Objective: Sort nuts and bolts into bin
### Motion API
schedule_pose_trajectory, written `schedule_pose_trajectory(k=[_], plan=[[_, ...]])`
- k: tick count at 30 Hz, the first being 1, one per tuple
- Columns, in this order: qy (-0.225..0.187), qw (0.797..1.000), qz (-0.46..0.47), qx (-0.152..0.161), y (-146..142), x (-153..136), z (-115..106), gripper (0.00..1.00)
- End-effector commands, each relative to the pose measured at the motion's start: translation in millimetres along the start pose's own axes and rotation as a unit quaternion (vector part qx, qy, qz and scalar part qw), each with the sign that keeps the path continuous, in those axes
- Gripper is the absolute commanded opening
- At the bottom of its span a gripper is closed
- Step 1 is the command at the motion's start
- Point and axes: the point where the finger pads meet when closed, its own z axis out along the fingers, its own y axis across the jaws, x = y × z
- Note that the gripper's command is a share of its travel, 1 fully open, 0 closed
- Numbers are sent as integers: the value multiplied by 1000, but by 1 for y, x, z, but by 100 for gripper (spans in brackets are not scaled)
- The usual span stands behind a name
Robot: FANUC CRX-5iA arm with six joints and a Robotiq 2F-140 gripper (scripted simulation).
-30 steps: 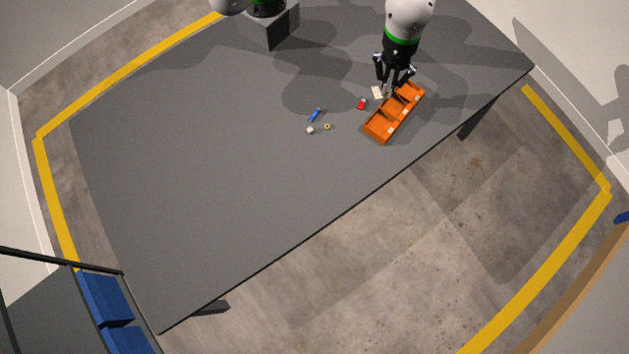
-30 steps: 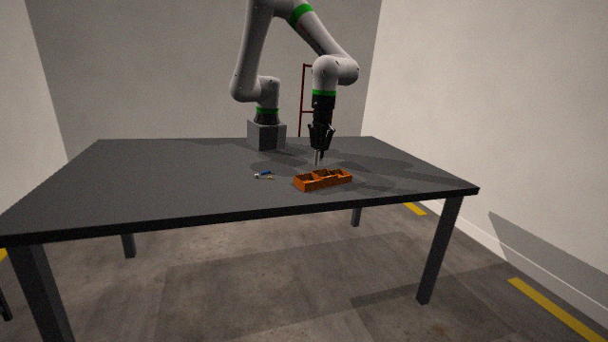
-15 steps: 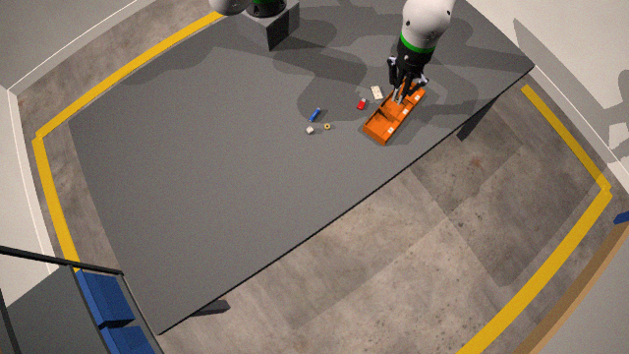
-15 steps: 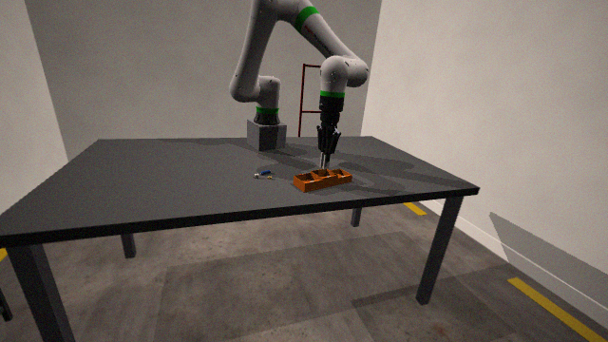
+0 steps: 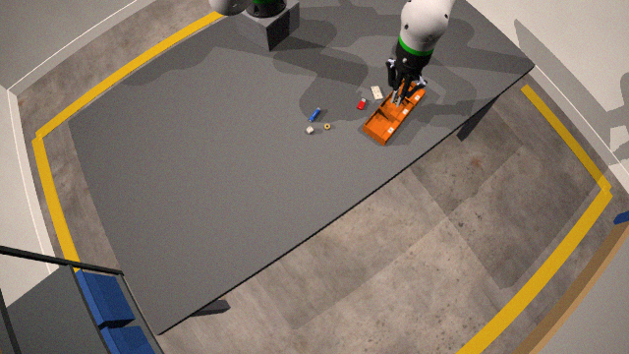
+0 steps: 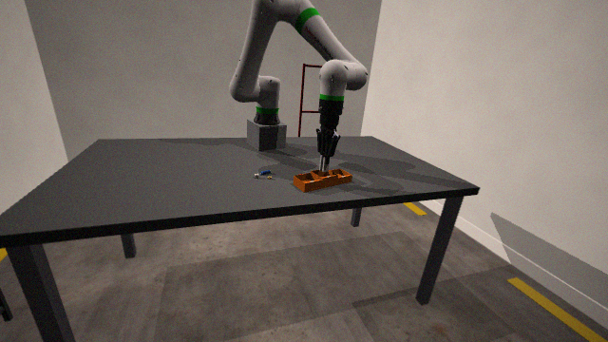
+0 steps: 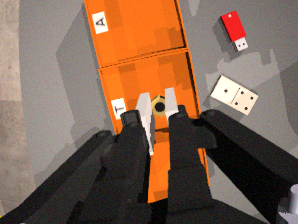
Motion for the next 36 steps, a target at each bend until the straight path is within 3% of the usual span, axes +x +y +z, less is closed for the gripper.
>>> schedule_pose_trajectory(k=[1, 18, 32, 33, 36], plan=[[0, 1000, 0, 0, 0, 0, 5, 7], [0, 1000, 0, 0, 0, 0, 35, 7], [0, 1000, 0, 0, 1, 0, 38, 7], [0, 1000, 0, 0, 1, 0, 38, 19], [0, 1000, 0, 0, 1, 0, 38, 19]])
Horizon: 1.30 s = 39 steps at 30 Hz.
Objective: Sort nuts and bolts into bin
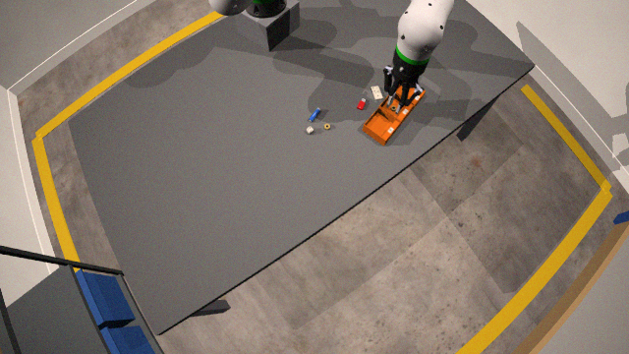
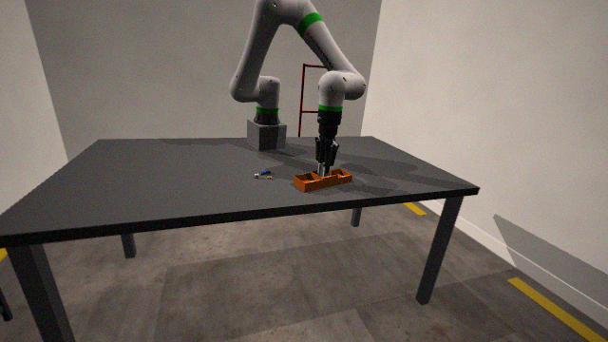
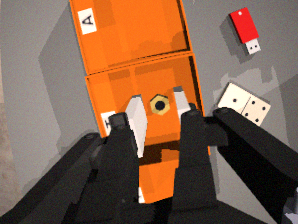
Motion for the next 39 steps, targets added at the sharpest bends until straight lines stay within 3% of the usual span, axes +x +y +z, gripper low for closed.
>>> schedule_pose_trajectory(k=[1, 18, 39], plan=[[0, 1000, 0, 0, 0, 0, 0, 19], [0, 1000, 0, 0, 0, 0, -3, 19], [0, 1000, 0, 0, 0, 0, -32, 19]])
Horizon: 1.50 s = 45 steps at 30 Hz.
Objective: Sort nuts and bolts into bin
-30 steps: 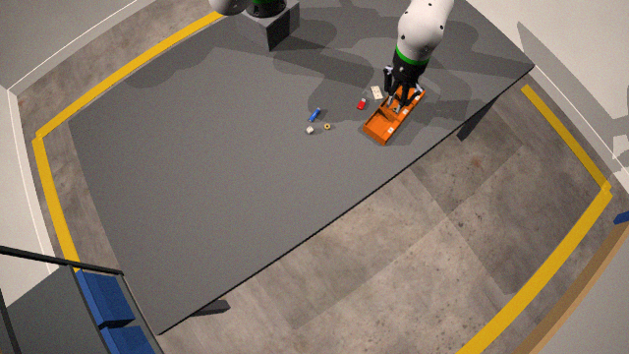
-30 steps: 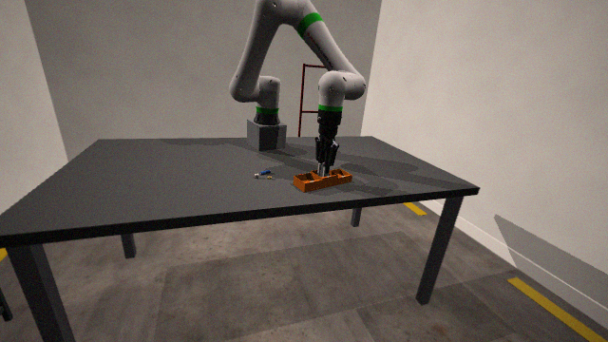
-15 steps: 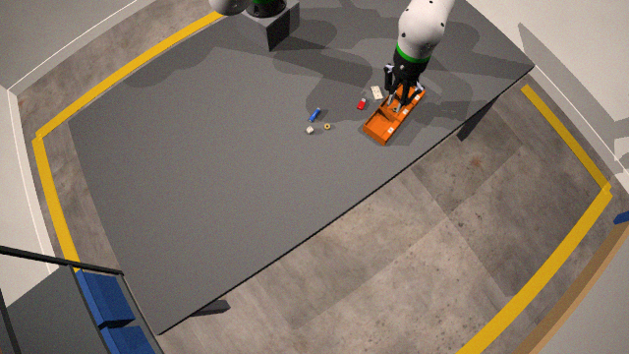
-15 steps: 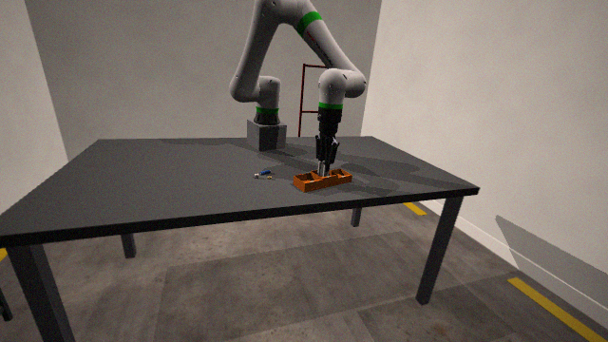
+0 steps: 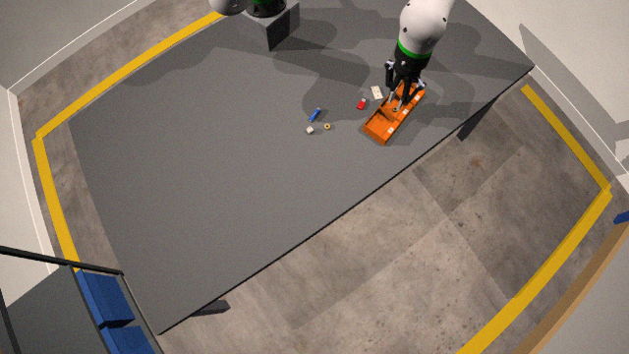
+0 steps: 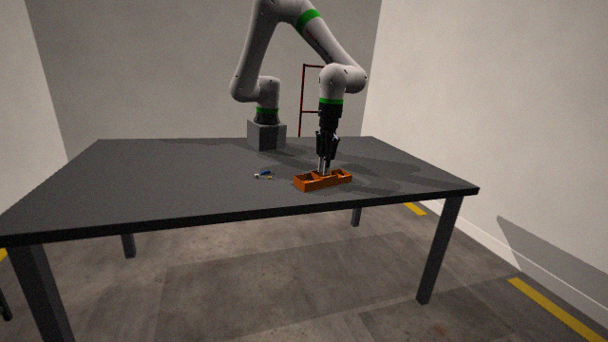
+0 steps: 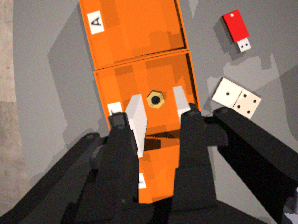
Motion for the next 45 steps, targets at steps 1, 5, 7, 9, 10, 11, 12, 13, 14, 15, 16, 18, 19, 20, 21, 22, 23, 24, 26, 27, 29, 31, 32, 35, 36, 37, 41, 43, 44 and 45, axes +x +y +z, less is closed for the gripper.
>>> schedule_pose_trajectory(k=[1, 5, 7, 9, 10, 11, 12, 13, 14, 15, 16, 18, 19, 20, 21, 22, 23, 24, 26, 27, 29, 31, 32, 35, 36, 37, 41, 43, 44, 45], plan=[[0, 1000, 0, 0, 0, 0, -11, 19], [0, 1000, 0, 0, 0, 0, -25, 19], [0, 1000, 0, 0, 0, 0, -25, 19], [0, 1000, 0, 0, 0, 0, -25, 19], [0, 1000, 25, 0, 5, 7, -25, 19], [0, 999, 50, 0, 9, 14, -25, 19], [0, 999, 50, 0, 9, 14, -25, 19], [0, 999, 50, 0, 9, 14, -25, 19], [0, 998, 71, 0, 14, 21, -26, 19], [0, 998, 71, 0, 19, 28, -26, 19], [0, 998, 71, 0, 23, 35, -26, 19], [0, 998, 71, 0, 32, 49, -26, 19], [0, 998, 71, 0, 37, 56, -26, 19], [0, 998, 71, 0, 41, 63, -26, 19], [0, 998, 71, 0, 46, 70, -26, 19], [0, 998, 71, 0, 51, 77, -26, 19], [0, 998, 71, 0, 55, 84, -26, 19], [0, 998, 71, 0, 60, 91, -26, 19], [0, 998, 71, 0, 69, 105, -26, 19], [0, 998, 71, 0, 74, 111, -26, 19], [0, 998, 71, 0, 78, 118, -26, 19], [0, 998, 71, 0, 83, 125, -27, 19], [0, 998, 71, 0, 87, 132, -27, 19], [0, 998, 71, 0, 101, 153, -27, 19], [0, 998, 71, 0, 106, 160, -27, 19], [0, 998, 71, 0, 110, 167, -27, 19], [0, 998, 71, 0, 126, 191, -27, 19], [0, 998, 71, 0, 127, 193, -27, 19], [0, 998, 71, 0, 127, 193, -27, 19], [0, 998, 71, 0, 127, 193, -27, 19]])
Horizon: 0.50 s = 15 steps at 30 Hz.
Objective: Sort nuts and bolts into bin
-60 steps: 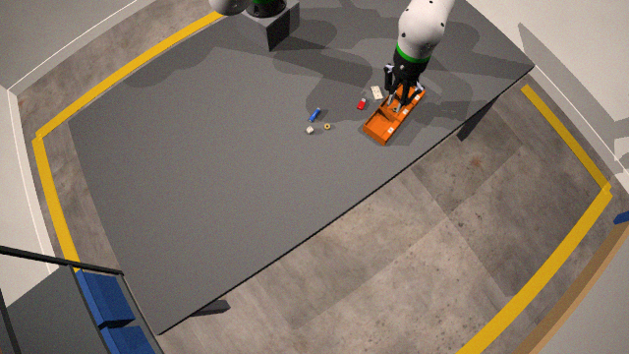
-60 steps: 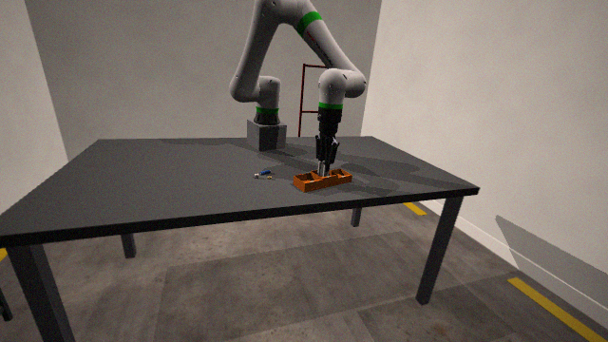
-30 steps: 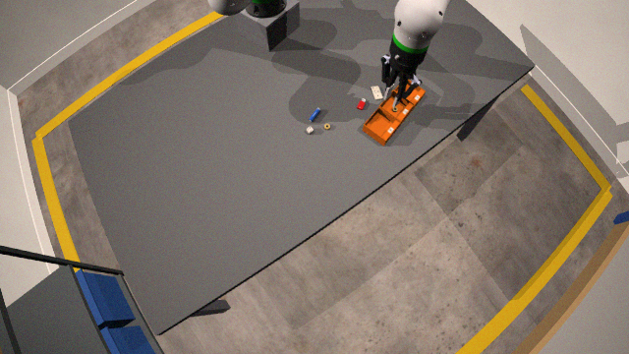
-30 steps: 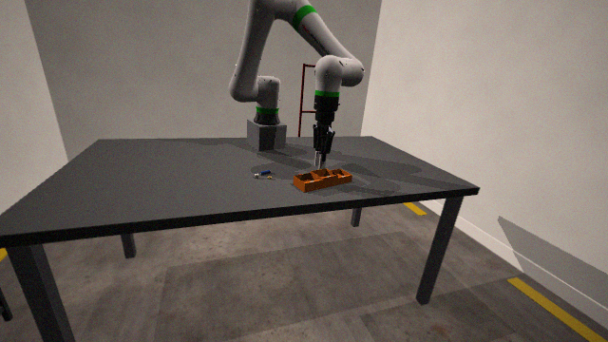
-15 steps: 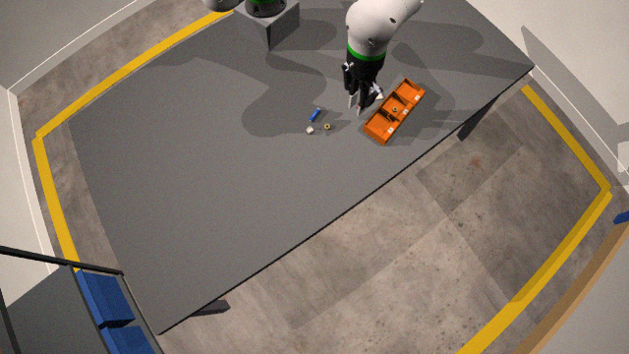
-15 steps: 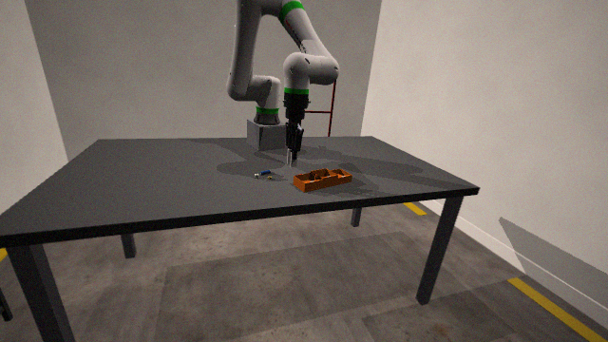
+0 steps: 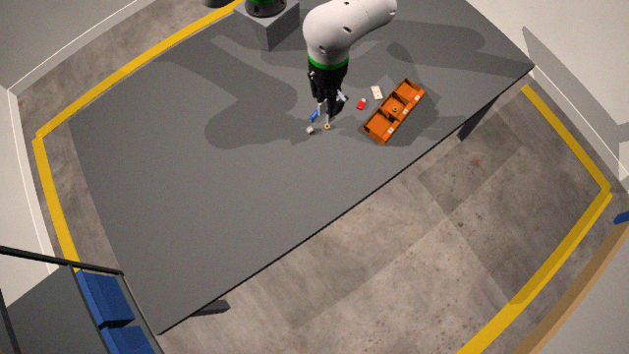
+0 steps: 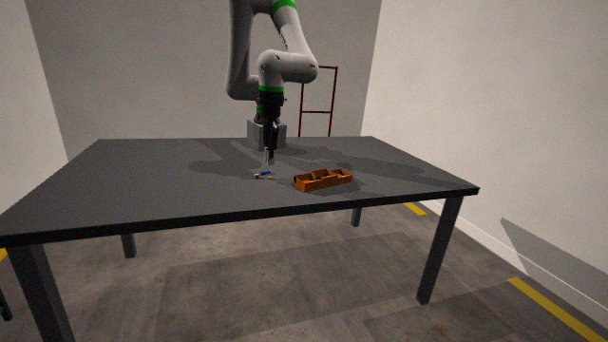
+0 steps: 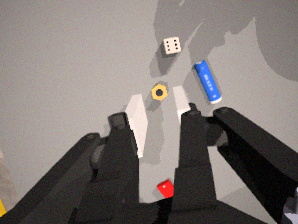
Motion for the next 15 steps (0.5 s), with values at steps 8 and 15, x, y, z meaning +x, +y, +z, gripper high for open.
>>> schedule_pose_trajectory(k=[8, 15], plan=[[0, 1000, 0, 0, -1, -1, 0, 19], [0, 1000, 0, 0, -1, -2, 0, 19]])
